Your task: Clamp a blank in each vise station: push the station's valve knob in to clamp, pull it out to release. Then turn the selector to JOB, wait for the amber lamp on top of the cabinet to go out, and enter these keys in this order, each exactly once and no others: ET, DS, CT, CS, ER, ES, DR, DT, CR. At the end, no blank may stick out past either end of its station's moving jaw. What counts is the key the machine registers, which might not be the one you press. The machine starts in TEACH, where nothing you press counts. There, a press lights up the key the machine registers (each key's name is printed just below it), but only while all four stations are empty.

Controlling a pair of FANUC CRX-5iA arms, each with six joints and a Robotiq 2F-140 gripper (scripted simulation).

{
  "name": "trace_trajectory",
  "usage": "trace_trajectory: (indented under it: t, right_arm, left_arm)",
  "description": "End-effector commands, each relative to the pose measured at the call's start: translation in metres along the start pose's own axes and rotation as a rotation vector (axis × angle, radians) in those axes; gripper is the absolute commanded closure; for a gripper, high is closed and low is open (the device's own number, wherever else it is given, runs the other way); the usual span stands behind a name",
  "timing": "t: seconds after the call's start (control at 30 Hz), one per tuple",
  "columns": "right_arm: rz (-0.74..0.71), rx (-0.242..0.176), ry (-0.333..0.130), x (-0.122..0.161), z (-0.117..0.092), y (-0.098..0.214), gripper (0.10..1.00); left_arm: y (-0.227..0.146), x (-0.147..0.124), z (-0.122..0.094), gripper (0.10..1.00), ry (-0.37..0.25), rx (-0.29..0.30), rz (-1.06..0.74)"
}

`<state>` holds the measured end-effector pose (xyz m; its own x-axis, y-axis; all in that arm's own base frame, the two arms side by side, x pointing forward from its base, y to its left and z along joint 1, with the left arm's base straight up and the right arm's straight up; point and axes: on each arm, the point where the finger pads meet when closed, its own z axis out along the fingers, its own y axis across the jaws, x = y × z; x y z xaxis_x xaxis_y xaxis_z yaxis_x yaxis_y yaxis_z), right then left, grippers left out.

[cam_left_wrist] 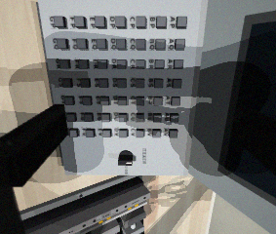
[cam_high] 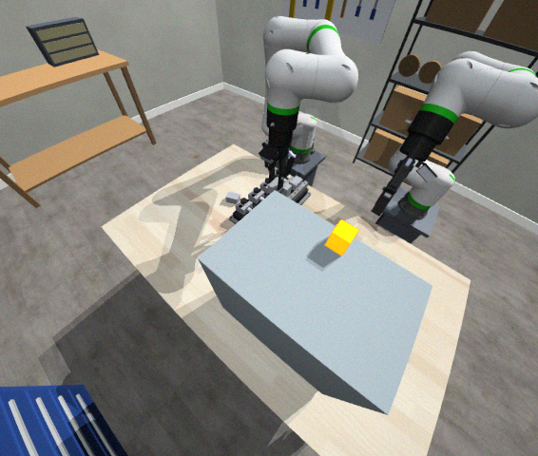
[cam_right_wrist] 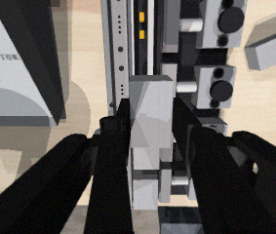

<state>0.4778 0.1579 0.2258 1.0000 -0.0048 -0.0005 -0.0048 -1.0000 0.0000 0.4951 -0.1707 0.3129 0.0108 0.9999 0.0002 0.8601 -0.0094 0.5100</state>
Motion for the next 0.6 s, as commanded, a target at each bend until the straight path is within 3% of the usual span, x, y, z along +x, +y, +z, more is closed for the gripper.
trace_trajectory:
  t: [0.0,0.57]
  right_arm:
    - [0.004,0.0,0.002,0.0003,-0.0009,-0.0007,0.999]
    - [0.005,0.0,0.002,0.0003,0.0054,-0.0008,0.999]
  left_arm:
    - [0.0007,-0.0002,-0.0007,0.098,-0.001,-0.002,0.0]
    - [0.0007,-0.0002,-0.0007,0.098,-0.001,-0.002,0.0]
